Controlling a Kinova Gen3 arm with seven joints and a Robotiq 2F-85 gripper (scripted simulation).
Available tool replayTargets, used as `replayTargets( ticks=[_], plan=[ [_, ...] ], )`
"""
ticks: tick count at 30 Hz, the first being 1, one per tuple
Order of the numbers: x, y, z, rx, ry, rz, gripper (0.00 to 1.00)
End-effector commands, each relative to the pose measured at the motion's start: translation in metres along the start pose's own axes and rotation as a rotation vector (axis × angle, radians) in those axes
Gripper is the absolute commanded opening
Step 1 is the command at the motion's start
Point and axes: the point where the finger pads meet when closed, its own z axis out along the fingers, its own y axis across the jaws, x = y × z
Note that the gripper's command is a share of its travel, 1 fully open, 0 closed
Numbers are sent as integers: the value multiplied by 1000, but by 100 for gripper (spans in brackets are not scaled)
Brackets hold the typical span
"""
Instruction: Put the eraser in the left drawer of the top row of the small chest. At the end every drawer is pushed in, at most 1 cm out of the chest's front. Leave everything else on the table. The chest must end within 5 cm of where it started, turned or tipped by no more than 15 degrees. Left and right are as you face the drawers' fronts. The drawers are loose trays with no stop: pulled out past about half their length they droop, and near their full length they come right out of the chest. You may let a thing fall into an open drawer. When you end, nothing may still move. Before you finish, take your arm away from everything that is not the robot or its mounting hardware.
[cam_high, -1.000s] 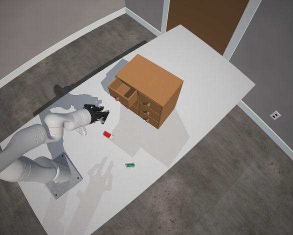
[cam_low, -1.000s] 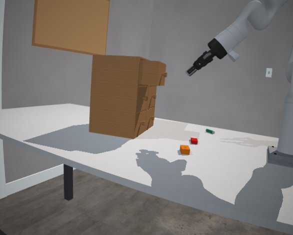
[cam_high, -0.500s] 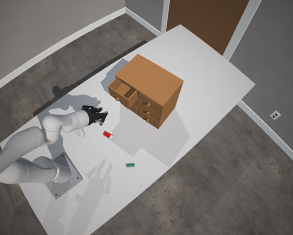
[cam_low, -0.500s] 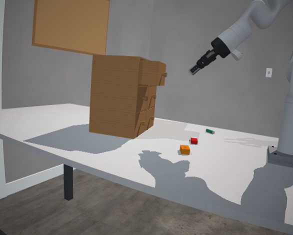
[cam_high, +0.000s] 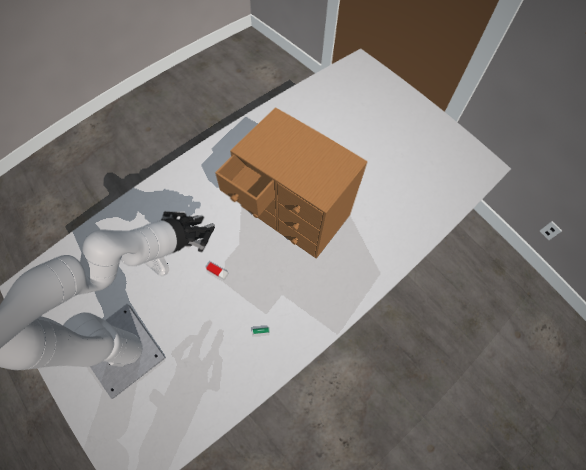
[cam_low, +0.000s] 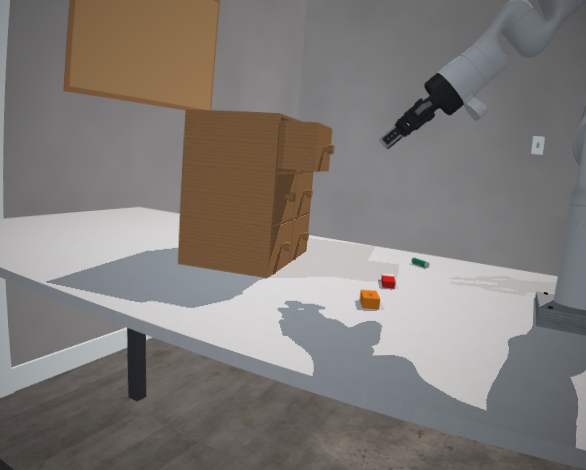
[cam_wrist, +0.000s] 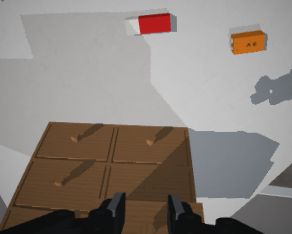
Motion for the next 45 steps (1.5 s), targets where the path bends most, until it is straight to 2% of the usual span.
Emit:
replayTargets(
  ticks=[1, 45],
  plan=[
    [2, 2, -1, -7, 1, -3, 33],
    [-3, -4, -2, 11, -4, -1, 33]
  ],
)
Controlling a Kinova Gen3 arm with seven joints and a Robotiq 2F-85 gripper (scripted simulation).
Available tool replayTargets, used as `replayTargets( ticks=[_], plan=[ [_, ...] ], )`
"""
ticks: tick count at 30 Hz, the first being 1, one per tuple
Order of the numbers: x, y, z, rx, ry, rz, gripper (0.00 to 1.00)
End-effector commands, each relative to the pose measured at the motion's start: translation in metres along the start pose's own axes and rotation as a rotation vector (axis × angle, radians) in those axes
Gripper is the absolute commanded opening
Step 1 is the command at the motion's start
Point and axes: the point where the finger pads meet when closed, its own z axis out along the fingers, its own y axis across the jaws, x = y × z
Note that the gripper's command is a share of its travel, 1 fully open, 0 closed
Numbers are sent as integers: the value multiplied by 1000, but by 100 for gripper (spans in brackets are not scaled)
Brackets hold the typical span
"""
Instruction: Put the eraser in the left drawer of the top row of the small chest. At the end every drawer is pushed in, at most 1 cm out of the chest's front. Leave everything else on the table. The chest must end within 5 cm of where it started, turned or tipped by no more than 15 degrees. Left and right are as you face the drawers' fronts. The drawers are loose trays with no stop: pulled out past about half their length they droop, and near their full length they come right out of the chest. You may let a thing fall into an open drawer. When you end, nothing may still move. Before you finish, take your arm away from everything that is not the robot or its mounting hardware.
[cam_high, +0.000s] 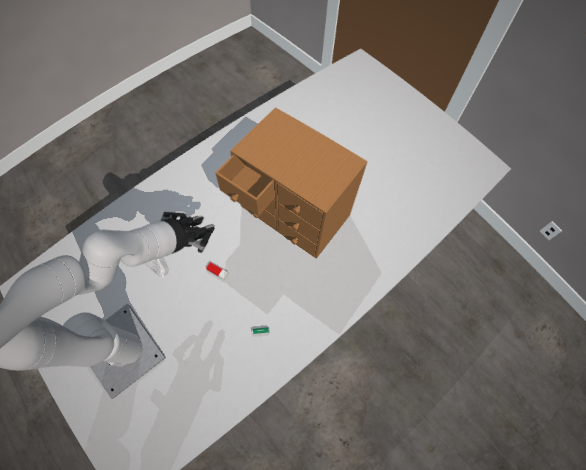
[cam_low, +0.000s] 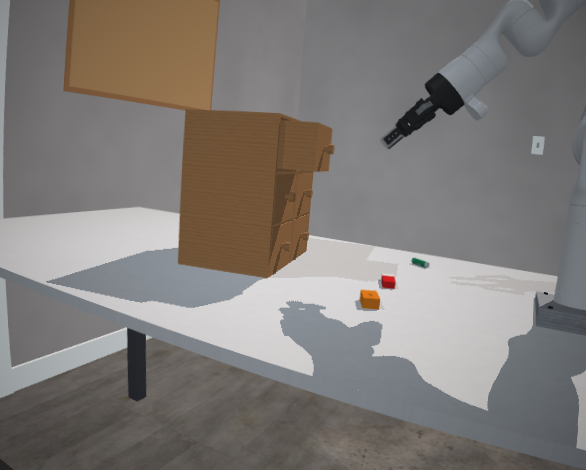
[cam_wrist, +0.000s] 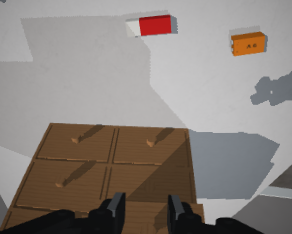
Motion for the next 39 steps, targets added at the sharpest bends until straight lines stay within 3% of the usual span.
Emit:
replayTargets(
  ticks=[1, 39],
  plan=[
    [-4, -3, -1, 9, -7, -1, 33],
    [-6, -6, -5, 18, 12, -1, 33]
  ],
)
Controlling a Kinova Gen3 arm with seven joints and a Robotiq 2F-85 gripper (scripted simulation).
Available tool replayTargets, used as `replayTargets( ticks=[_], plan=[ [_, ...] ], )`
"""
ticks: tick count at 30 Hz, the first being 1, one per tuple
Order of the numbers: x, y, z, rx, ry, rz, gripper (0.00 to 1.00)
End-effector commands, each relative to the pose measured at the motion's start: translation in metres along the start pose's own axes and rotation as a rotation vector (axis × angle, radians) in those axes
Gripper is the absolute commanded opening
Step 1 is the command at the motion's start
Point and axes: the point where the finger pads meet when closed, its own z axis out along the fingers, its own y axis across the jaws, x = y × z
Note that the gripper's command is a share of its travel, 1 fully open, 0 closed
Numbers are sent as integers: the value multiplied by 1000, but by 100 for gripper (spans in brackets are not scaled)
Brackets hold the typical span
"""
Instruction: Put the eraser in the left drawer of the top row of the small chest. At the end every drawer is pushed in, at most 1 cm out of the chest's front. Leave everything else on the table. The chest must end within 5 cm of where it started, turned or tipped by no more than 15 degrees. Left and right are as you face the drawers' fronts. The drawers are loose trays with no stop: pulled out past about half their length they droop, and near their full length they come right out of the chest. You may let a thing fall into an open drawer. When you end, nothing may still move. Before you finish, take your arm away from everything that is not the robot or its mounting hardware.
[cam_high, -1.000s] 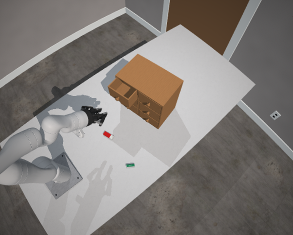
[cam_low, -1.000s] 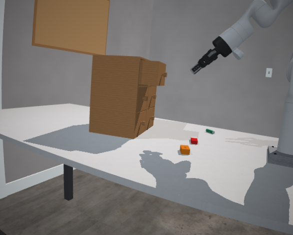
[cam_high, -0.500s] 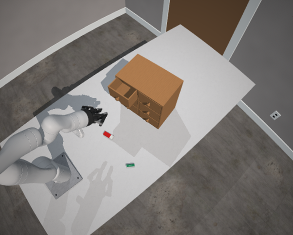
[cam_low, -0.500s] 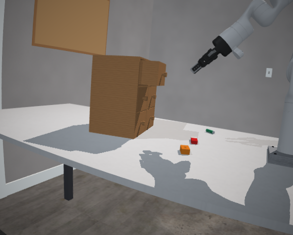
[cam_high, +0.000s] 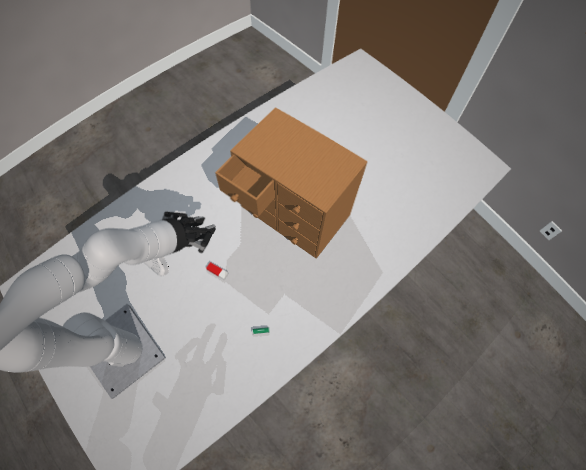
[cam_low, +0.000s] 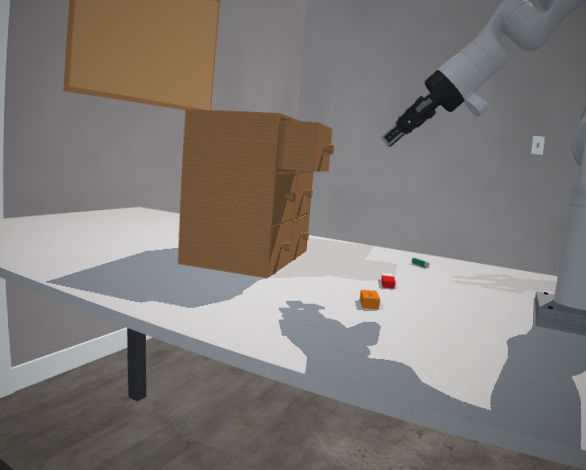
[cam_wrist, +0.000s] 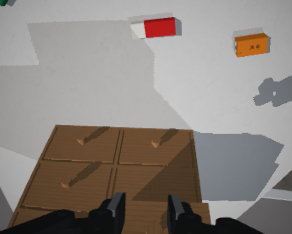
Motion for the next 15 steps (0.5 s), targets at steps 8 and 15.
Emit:
replayTargets(
  ticks=[8, 15],
  plan=[
    [-3, 1, -3, -1, 8, -5, 33],
    [-1, 2, -4, -6, 18, -5, 33]
  ],
)
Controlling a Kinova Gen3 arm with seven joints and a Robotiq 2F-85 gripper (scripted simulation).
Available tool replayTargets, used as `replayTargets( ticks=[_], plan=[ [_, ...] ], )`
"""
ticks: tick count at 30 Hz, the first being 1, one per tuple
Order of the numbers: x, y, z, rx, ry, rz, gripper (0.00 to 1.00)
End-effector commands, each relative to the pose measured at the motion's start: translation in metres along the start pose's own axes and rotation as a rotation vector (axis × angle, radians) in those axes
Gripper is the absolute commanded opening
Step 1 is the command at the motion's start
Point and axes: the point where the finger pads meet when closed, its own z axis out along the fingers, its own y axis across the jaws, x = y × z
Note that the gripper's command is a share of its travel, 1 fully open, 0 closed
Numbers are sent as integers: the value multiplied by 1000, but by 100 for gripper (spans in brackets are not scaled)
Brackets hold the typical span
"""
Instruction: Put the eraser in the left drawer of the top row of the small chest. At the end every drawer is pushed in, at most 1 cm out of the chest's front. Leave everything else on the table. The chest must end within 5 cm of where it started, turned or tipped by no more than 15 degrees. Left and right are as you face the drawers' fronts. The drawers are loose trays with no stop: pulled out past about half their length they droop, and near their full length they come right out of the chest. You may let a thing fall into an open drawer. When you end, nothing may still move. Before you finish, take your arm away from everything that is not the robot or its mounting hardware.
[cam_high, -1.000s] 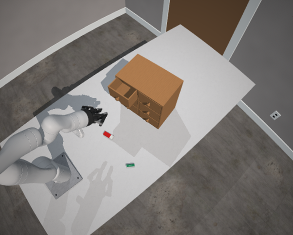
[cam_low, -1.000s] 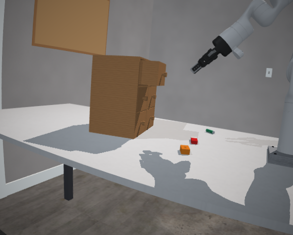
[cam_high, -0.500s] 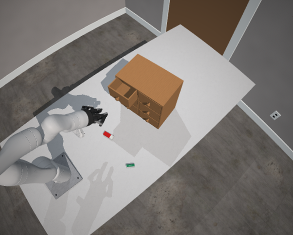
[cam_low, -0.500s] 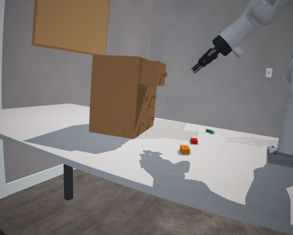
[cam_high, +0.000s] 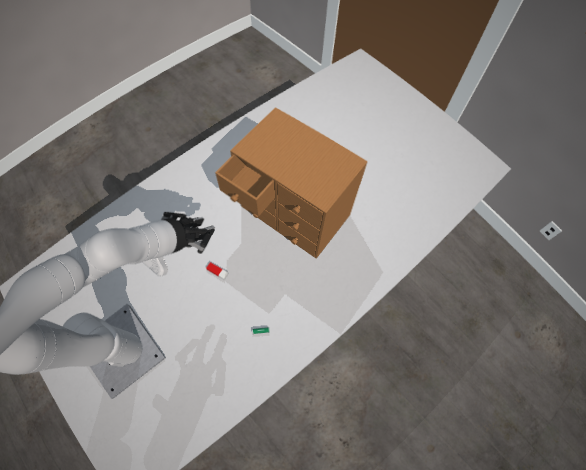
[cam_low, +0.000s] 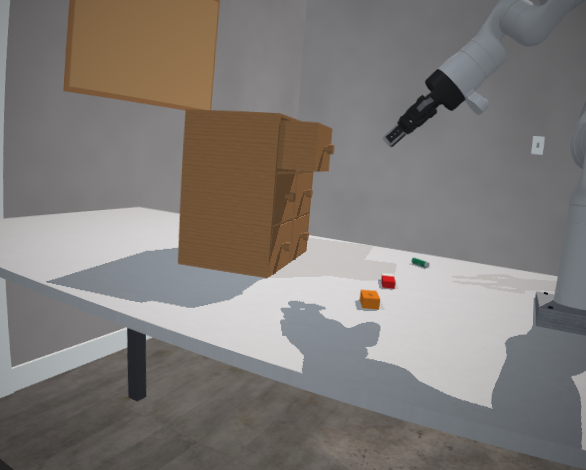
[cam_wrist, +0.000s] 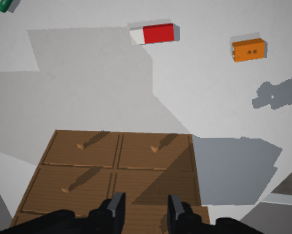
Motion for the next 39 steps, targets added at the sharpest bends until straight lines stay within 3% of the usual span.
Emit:
replayTargets(
  ticks=[1, 18, 39],
  plan=[
    [-3, 3, -2, -4, -3, -11, 33],
    [-2, 4, -10, -10, 52, -11, 33],
    [-4, 4, -36, -10, 212, -11, 33]
  ],
)
